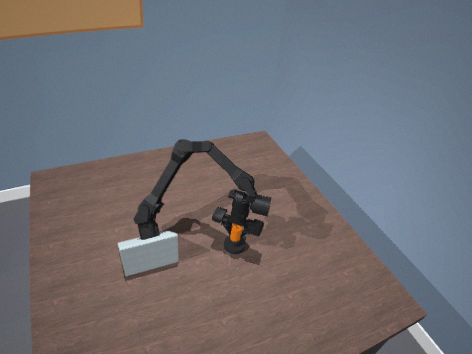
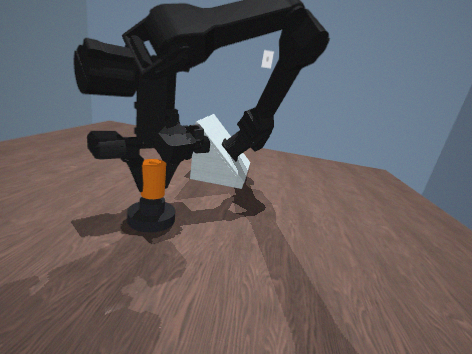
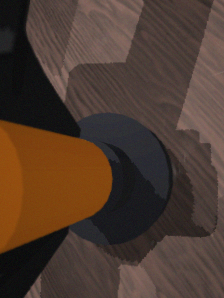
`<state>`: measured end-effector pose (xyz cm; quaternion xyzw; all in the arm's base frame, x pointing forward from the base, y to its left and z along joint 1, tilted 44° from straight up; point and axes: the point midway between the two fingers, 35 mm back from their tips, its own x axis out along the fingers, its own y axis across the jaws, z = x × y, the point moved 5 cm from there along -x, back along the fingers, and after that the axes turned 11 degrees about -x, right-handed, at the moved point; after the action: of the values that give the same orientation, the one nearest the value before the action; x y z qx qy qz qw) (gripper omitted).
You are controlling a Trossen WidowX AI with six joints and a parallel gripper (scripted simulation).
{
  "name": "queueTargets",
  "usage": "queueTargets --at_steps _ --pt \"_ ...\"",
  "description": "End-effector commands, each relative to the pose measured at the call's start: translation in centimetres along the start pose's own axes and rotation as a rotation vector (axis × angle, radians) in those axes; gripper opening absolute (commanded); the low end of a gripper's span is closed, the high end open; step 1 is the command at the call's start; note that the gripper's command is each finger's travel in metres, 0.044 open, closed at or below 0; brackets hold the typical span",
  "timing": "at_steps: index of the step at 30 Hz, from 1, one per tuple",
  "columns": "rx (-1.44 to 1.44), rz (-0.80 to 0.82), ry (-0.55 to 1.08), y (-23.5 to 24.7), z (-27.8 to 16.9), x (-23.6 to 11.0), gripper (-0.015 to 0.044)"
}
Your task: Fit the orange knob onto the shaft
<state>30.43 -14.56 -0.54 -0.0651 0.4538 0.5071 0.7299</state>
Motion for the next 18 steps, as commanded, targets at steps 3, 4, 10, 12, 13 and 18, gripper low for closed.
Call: queueTargets --at_steps 3,4,10,12,13,18 --pt "-0.059 -0.012 -0.006 -0.36 0.23 0.42 0.0" --pt "-0.066 -0.012 -0.006 -0.37 0.24 0.48 0.0" --pt "-0.031 -0.012 -0.006 -0.39 0.31 0.85 0.0" --pt "-0.018 -0.012 -0.006 -0.38 0.33 0.97 0.0" --pt "-0.011 -0.012 -0.006 -0.38 0.34 1.02 0.0" --pt "0.012 -0.012 -0.006 -0.38 0.36 1.0 0.0"
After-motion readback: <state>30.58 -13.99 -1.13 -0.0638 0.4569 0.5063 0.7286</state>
